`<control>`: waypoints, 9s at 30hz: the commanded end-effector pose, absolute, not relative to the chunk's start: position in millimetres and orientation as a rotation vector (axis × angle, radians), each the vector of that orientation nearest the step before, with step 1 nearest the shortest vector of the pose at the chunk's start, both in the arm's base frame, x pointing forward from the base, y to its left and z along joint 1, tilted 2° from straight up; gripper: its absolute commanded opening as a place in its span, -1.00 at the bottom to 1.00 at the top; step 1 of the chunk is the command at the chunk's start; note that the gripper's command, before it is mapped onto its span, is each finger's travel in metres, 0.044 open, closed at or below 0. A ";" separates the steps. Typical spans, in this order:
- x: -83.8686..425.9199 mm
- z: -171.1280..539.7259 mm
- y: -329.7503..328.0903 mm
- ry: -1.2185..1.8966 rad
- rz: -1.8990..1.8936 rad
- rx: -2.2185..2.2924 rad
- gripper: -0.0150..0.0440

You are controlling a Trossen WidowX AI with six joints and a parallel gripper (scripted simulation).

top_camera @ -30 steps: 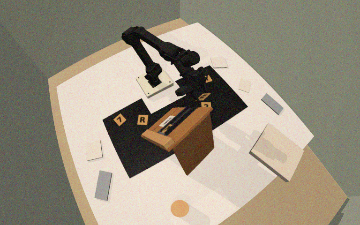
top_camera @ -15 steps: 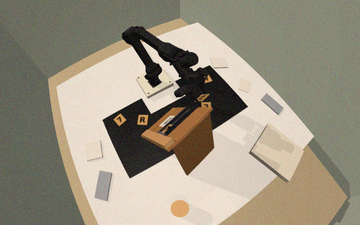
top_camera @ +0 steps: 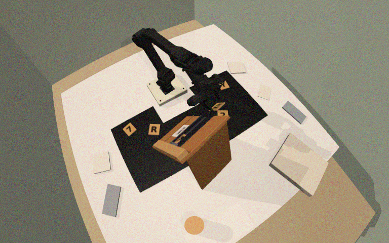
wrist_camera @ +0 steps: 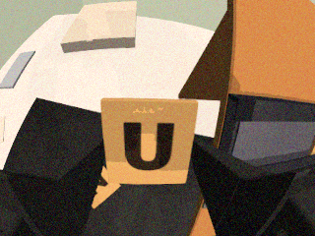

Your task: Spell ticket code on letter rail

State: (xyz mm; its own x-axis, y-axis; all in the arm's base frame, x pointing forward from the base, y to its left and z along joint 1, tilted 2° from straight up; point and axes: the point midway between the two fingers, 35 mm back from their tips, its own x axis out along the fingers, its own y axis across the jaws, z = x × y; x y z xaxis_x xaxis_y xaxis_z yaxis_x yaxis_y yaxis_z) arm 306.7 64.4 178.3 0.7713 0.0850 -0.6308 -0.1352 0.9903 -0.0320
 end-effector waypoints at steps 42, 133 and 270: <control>309.5 178.3 43.8 0.681 0.126 -0.083 -0.49; 315.7 180.1 0.1 0.681 0.125 -0.088 -0.49; 326.4 184.0 -72.1 0.681 0.122 -0.096 -0.49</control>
